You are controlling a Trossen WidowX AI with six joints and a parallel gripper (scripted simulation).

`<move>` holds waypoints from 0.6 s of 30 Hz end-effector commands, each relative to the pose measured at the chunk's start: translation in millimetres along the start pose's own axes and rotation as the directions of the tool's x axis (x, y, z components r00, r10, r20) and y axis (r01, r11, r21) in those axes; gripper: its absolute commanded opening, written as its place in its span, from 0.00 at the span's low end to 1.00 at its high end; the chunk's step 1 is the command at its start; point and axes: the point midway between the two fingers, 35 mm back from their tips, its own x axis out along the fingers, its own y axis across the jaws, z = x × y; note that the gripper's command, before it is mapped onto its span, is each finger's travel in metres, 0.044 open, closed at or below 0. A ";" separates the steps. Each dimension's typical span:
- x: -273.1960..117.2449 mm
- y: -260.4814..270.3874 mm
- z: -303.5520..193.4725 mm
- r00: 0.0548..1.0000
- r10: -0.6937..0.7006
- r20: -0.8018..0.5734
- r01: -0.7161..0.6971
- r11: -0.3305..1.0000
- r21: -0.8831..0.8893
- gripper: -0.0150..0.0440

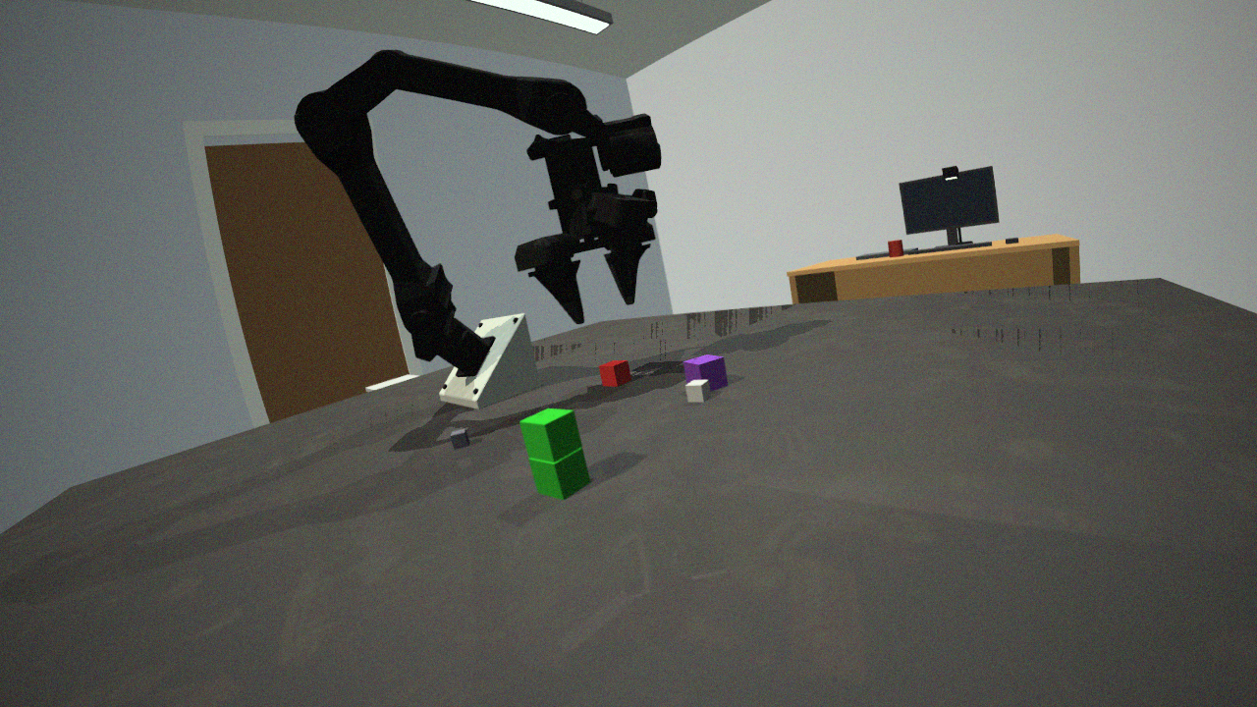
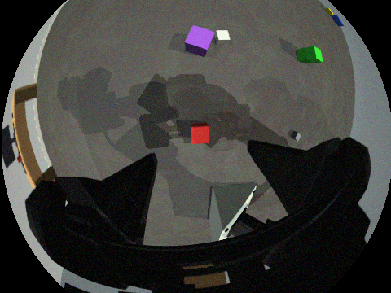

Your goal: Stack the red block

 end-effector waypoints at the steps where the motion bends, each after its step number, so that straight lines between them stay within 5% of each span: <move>1: 5.9 -0.4 -3.5 0.998 -0.062 0.004 0.062 0.997 0.048 1.00; 9: 4.7 -0.3 -5.7 0.998 -0.062 0.004 0.061 0.997 0.048 1.00; 18: 46.5 -3.2 -5.6 0.998 -0.063 0.004 0.063 0.997 0.049 1.00</move>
